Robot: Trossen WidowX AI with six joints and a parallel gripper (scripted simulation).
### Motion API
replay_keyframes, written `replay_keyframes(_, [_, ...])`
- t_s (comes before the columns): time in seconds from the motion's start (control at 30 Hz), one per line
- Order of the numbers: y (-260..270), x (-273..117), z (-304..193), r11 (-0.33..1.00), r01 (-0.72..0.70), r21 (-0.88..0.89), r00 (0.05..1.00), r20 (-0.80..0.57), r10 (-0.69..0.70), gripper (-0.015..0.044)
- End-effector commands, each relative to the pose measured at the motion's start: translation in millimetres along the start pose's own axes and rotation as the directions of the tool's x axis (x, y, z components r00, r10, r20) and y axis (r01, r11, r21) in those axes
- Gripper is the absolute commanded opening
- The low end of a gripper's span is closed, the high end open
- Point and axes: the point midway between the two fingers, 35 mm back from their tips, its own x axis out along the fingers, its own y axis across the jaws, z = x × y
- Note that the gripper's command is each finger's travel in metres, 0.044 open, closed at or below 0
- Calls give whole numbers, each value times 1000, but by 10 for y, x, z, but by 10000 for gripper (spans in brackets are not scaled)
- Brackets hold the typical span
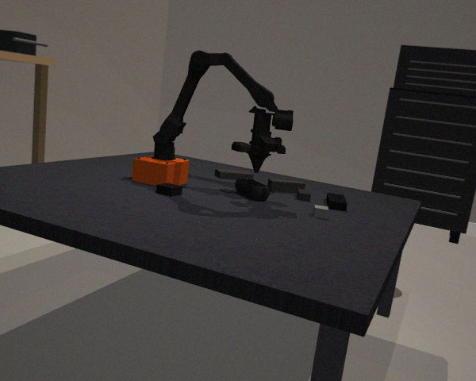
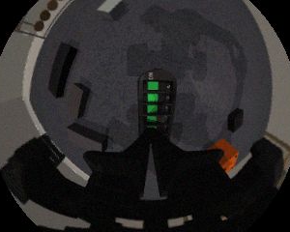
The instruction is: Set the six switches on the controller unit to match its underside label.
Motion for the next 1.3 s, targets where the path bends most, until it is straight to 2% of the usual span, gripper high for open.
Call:
replay_keyframes(0.0, [-15,-28,4,1000,7,5,1000,-5,-7,0])
replay_keyframes(0.13, [-24,-28,189,1000,7,5,1000,-3,-7,0])
replay_keyframes(1.27, [-22,418,185,1000,8,4,1000,-3,-8,0])
